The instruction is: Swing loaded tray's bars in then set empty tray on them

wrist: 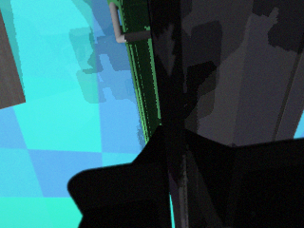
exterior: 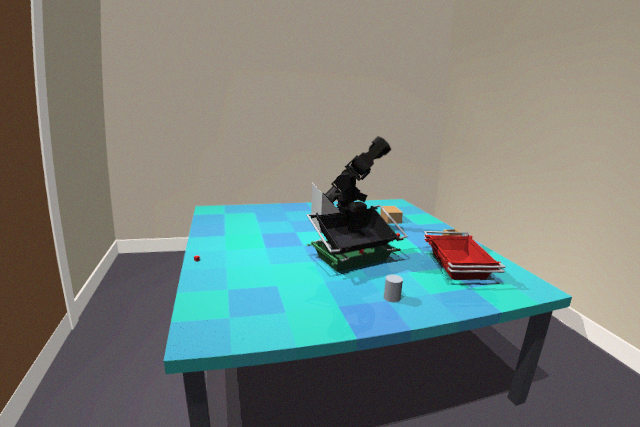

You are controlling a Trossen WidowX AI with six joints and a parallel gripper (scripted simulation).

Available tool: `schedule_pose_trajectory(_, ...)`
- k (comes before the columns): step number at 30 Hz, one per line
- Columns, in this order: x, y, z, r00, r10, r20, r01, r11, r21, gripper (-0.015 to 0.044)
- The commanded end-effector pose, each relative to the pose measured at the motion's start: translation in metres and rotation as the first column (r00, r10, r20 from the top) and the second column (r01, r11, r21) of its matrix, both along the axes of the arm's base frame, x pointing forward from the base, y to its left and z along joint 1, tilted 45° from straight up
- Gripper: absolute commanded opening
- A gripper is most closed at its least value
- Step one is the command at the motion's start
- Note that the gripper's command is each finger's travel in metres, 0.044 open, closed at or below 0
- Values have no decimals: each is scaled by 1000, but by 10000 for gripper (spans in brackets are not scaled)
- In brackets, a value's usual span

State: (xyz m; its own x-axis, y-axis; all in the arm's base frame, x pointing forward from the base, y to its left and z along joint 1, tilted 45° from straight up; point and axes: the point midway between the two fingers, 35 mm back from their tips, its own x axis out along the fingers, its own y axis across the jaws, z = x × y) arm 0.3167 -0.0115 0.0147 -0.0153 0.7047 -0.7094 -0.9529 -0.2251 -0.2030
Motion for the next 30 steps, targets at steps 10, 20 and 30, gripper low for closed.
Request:
schedule_pose_trajectory(10,-8,8,-9,1000,2,4,-2,1000,-4,0)
schedule_pose_trajectory(20,-12,13,-16,1000,2,4,-2,1000,-4,0)
schedule_pose_trajectory(30,-14,17,-20,1000,2,4,-2,1000,-4,0)
